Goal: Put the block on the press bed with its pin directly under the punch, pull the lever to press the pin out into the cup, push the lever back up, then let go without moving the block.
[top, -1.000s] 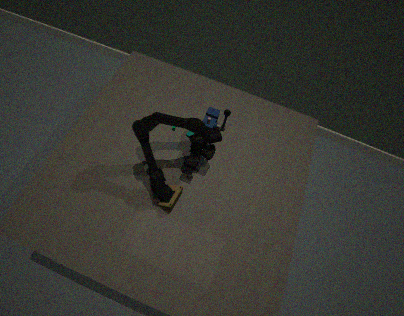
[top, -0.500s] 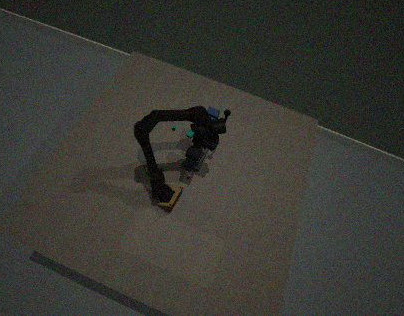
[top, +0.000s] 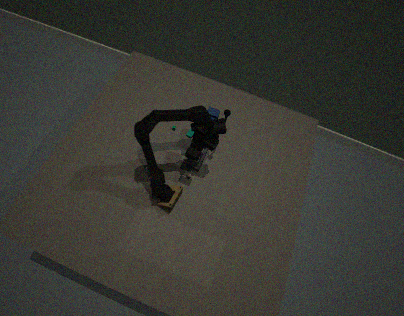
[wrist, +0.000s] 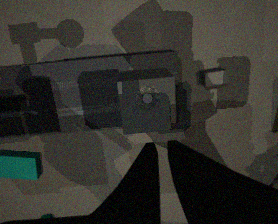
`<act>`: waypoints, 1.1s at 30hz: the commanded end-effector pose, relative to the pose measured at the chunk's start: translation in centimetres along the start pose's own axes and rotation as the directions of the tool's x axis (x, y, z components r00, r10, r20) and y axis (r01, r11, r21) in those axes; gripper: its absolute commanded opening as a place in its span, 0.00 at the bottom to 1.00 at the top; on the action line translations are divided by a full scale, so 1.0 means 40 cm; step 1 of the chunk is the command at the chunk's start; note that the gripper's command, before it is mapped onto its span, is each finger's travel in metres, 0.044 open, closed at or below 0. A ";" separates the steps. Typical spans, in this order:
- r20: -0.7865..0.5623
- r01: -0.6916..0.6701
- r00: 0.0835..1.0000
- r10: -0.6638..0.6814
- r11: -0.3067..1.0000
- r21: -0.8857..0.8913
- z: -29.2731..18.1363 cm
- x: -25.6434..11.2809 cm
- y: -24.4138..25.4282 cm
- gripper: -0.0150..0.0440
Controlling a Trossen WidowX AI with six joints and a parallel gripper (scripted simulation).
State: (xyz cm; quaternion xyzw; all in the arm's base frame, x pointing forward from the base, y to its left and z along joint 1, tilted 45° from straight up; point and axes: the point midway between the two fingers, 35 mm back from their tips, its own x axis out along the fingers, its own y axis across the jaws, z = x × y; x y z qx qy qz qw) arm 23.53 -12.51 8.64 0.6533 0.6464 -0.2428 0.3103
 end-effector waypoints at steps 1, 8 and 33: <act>0.002 0.005 1.000 -0.005 1.000 0.002 0.003 -0.004 -0.050 0.31; -0.003 0.001 1.000 -0.001 1.000 -0.010 -0.002 -0.001 -0.176 0.31; 0.001 -0.004 0.721 0.693 0.005 -1.000 -0.002 0.151 -0.161 0.31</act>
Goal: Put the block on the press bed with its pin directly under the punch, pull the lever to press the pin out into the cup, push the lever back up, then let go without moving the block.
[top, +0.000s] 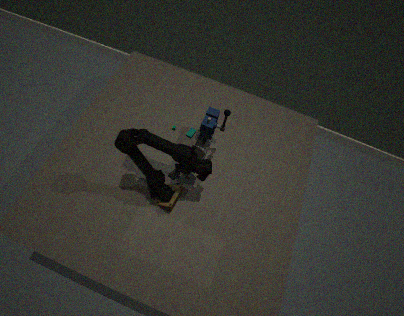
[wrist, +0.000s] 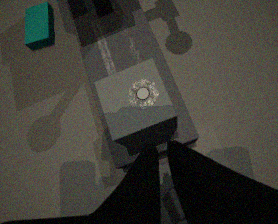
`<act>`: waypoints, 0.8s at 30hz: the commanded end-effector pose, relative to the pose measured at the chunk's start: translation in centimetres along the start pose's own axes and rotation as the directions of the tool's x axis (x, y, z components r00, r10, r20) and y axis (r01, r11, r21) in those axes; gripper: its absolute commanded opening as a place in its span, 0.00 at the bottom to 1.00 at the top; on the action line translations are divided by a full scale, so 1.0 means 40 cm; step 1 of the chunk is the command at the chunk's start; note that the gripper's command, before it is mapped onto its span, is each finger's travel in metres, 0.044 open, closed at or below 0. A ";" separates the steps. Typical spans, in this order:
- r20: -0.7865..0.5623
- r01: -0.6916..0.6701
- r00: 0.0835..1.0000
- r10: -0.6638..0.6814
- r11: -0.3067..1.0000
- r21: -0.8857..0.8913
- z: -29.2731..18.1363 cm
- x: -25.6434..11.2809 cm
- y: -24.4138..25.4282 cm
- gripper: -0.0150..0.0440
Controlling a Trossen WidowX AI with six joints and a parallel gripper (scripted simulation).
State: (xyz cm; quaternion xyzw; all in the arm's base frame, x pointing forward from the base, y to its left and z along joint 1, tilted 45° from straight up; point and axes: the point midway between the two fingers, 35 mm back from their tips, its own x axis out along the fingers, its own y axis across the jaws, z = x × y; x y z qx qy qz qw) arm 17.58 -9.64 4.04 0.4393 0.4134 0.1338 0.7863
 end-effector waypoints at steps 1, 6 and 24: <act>0.130 -0.007 0.990 0.046 0.958 -0.287 -0.023 0.017 0.011 0.31; 0.130 -0.007 0.990 0.046 0.958 -0.287 -0.023 0.017 0.011 0.31; 0.131 -0.008 0.990 0.047 0.958 -0.288 -0.080 0.096 -0.011 0.31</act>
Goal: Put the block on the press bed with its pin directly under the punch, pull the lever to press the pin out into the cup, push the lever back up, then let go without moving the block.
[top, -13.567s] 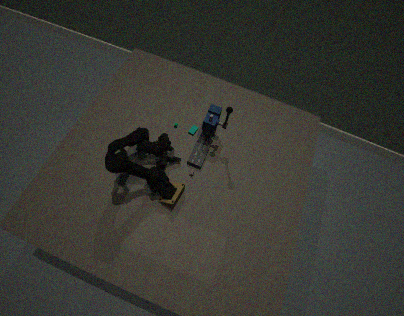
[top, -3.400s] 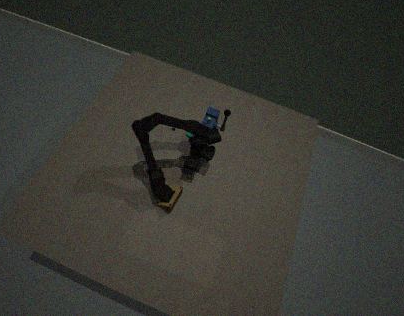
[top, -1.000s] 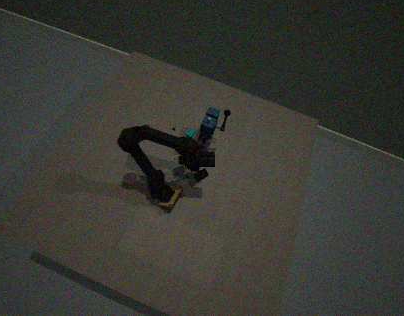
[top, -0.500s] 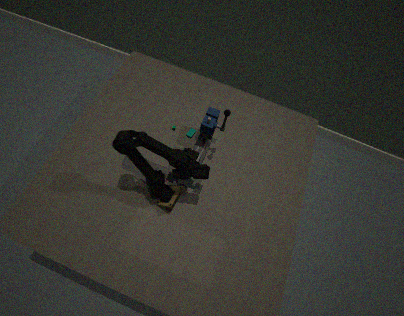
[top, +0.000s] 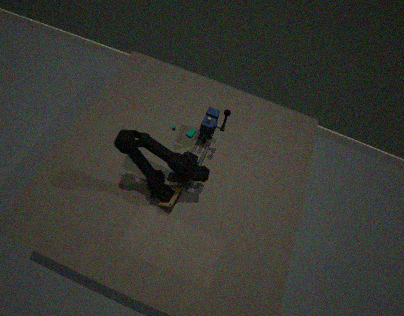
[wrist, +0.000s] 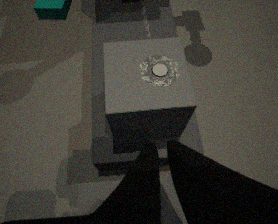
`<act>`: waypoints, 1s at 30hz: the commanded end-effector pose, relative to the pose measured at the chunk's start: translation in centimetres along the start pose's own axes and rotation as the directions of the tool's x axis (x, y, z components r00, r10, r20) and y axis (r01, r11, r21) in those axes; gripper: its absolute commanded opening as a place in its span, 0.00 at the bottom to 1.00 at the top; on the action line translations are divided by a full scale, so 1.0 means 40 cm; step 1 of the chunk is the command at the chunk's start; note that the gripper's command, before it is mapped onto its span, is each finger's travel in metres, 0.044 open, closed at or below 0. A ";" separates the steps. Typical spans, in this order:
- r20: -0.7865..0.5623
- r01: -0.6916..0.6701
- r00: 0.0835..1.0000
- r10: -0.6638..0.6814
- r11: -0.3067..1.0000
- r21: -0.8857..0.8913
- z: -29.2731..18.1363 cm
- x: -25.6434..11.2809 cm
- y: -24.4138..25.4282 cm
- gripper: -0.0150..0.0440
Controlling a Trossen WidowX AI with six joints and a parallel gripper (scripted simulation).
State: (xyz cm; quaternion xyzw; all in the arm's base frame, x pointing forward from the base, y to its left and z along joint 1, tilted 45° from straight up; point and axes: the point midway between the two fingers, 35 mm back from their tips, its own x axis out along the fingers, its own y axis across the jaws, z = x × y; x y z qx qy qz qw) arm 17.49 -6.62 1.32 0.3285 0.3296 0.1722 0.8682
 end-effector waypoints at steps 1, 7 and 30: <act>0.001 -0.007 1.000 0.007 1.000 0.011 -0.022 0.020 0.005 0.31; 0.001 -0.007 1.000 0.007 1.000 0.011 -0.034 0.035 0.008 0.31; 0.014 -0.008 1.000 0.008 1.000 0.011 0.011 0.086 0.009 0.31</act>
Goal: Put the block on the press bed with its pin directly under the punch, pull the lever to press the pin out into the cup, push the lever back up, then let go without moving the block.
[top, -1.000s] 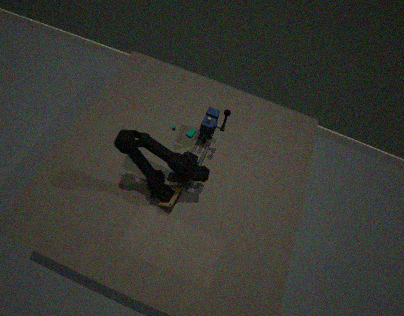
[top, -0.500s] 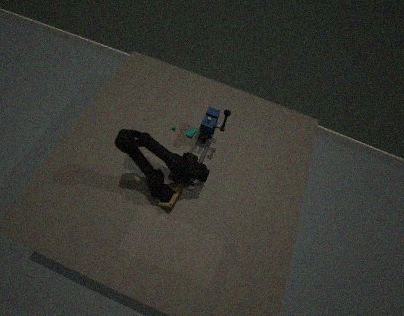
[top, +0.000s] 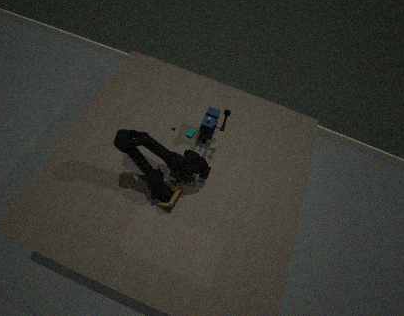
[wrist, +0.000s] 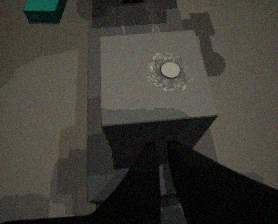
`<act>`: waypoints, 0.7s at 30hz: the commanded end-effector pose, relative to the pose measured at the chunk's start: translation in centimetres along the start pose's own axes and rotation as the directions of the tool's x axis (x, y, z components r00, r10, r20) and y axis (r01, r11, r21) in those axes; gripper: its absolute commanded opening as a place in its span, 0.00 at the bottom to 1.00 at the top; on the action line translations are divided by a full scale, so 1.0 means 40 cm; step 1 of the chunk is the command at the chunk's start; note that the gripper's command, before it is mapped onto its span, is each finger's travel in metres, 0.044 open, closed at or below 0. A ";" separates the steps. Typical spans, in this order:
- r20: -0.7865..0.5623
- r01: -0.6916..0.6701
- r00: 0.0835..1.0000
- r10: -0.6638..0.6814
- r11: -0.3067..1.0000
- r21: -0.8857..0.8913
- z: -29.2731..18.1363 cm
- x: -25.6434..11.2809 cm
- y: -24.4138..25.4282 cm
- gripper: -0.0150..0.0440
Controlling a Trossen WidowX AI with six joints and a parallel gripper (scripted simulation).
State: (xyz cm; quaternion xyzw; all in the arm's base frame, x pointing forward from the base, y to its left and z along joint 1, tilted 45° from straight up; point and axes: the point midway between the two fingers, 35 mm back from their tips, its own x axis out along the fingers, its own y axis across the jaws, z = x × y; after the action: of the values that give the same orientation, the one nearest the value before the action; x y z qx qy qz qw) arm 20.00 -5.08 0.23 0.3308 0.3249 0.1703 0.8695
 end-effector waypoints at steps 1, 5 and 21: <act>0.006 -0.007 1.000 0.007 1.000 0.009 0.003 0.010 0.005 0.31; 0.015 -0.007 1.000 0.007 1.000 0.009 0.011 0.019 0.005 0.31; 0.056 -0.009 0.998 0.008 1.000 0.009 0.046 0.058 0.006 0.31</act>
State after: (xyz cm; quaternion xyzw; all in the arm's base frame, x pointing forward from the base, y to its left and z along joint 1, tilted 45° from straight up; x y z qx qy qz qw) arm 22.74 -4.90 0.52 0.3347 0.2988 0.1640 0.8785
